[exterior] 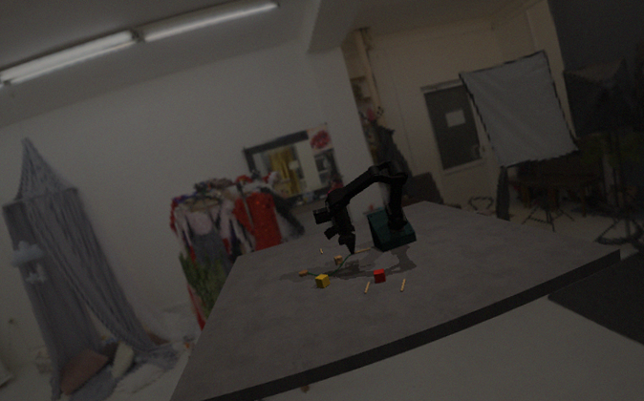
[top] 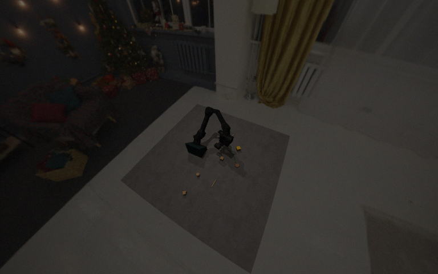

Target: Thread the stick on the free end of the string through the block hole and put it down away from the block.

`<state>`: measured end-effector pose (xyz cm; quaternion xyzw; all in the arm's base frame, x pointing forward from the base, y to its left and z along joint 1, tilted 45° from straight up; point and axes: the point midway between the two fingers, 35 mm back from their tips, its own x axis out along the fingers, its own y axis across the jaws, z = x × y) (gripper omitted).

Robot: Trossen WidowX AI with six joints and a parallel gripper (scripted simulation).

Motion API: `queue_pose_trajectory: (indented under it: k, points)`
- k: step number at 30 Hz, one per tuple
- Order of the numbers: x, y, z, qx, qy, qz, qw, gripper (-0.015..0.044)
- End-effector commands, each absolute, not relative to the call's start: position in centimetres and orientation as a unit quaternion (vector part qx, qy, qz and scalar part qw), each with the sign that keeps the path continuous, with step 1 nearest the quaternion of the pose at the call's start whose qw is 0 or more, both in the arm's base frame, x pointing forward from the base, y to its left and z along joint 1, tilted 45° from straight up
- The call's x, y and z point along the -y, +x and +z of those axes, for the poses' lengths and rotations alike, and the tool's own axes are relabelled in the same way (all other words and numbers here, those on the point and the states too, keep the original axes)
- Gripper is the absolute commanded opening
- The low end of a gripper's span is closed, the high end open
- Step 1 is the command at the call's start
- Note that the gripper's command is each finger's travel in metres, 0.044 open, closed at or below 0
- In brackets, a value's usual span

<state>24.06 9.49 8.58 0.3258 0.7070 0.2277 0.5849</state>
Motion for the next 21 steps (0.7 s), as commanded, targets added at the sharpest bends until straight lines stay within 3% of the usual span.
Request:
queue_pose_trajectory:
  k: [1, 21]
  points:
    - [-9.3, 24.8, 8.7, -0.71, 0.343, 0.215, 0.576, 0.0]
    - [-8.6, 27.0, 8.1, -0.728, 0.405, 0.159, 0.529, 0.0]
